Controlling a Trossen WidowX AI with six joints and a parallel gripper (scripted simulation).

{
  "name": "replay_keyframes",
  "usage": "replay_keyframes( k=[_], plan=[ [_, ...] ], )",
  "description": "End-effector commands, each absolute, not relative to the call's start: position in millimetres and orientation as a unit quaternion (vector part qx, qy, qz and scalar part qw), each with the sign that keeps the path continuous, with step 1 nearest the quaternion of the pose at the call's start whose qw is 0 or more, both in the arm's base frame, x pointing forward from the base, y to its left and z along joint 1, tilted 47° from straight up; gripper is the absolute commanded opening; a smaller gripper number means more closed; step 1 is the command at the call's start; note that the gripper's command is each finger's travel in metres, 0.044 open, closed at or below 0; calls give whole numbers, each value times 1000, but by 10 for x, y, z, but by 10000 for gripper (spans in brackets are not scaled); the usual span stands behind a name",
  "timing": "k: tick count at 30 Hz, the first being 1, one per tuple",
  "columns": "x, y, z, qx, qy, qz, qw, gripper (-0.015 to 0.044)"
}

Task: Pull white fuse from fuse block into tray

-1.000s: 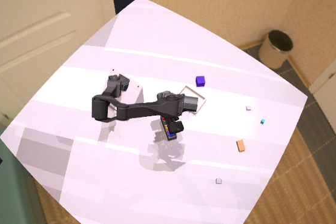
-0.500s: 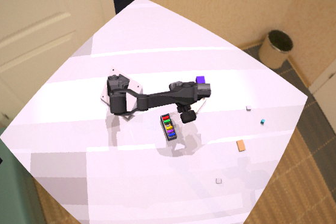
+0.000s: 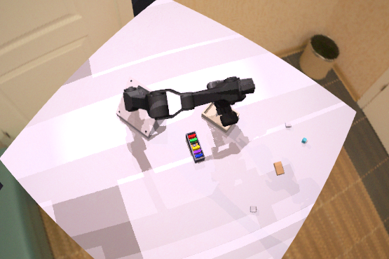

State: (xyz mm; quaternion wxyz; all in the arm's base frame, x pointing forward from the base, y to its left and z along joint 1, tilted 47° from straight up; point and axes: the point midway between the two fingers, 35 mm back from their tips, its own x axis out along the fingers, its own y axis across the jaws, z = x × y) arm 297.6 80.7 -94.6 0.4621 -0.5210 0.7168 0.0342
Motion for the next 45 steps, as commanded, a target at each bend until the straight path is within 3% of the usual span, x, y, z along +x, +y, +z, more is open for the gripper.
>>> replay_keyframes(
  k=[1,33,45],
  plan=[
    [2955,943,-1088,-519,717,33,464,0],
    [2920,729,-1469,-520,717,31,464,0],
    [2922,755,-1448,-517,718,29,465,315]
  ],
)
